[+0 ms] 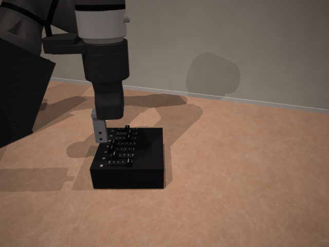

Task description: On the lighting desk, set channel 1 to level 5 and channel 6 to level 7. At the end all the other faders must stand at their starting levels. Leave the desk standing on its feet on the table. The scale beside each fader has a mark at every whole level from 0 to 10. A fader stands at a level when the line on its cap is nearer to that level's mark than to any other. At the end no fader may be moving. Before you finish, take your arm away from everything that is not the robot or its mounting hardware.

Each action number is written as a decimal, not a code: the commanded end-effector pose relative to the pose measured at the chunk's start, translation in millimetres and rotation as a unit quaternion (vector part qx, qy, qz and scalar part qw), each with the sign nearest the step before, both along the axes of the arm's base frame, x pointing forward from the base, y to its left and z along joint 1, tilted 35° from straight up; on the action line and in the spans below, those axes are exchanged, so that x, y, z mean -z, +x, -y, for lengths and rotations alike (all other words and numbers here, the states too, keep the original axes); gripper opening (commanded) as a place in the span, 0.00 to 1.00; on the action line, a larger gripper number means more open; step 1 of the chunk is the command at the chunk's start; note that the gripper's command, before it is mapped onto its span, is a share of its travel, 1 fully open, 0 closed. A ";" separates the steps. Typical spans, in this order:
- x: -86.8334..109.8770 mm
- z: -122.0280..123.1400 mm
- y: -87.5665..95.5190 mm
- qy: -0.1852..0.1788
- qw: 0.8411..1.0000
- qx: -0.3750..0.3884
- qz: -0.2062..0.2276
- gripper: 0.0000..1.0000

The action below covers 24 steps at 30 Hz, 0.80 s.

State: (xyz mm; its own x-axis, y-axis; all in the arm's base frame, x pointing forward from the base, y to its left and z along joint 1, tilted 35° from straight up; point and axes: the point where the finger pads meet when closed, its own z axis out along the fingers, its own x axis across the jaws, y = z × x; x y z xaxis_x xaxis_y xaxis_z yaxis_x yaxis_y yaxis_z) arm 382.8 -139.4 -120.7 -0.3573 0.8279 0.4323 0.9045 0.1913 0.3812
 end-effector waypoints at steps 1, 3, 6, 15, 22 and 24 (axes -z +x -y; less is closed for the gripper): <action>0.4 1.0 -0.1 0.006 1.000 0.025 -0.016 0.00; 0.6 1.1 -0.1 0.007 0.999 0.030 -0.020 0.00; 0.7 1.2 -0.2 0.009 0.999 0.036 -0.023 0.00; 0.8 1.2 -0.2 0.010 0.999 0.040 -0.026 0.00; 0.8 1.2 -0.2 0.010 0.999 0.040 -0.026 0.00; 0.8 1.2 -0.2 0.010 0.999 0.040 -0.026 0.00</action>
